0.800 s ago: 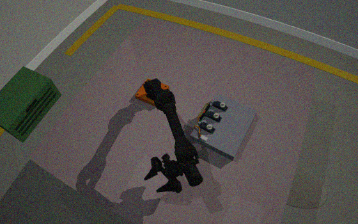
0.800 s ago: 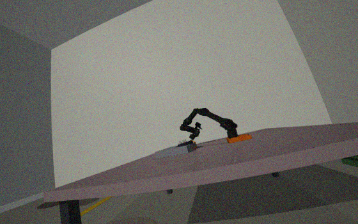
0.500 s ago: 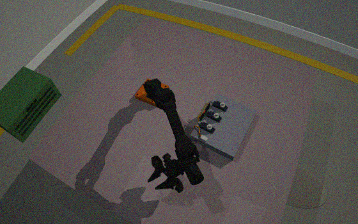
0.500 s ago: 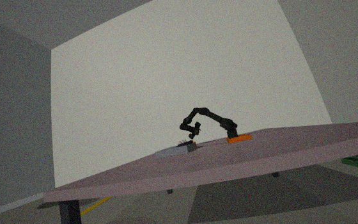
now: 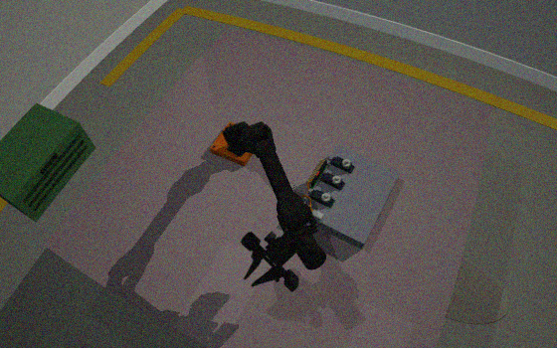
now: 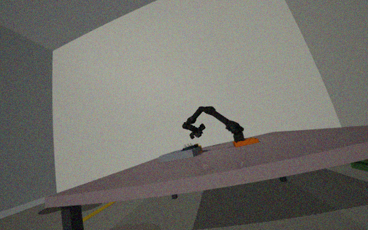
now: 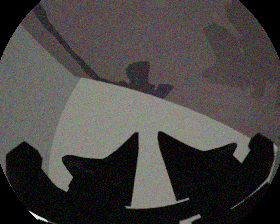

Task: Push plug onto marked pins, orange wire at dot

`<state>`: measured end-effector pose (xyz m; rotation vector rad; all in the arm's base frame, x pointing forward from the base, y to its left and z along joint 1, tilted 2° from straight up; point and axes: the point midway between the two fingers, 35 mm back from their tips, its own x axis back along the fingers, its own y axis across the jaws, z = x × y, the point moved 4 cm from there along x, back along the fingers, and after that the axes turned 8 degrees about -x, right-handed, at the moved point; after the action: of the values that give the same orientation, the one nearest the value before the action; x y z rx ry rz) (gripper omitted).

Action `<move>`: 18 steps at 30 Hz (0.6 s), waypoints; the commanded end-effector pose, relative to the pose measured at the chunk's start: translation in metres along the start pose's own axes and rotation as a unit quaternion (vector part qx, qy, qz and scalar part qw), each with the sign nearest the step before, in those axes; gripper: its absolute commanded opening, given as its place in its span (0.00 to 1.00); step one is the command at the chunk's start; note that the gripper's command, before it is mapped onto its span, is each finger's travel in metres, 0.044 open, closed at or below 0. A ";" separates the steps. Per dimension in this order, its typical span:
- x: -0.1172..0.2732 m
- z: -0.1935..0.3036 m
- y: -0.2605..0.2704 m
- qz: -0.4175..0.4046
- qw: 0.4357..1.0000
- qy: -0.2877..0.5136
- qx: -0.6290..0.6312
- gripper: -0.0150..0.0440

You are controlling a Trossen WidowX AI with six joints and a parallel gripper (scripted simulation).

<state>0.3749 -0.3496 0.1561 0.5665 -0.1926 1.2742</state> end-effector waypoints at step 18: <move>0.064 0.010 0.006 0.123 0.963 -0.038 -0.235 0.45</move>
<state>0.3891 -0.3064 0.1927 0.2202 -0.5698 1.3790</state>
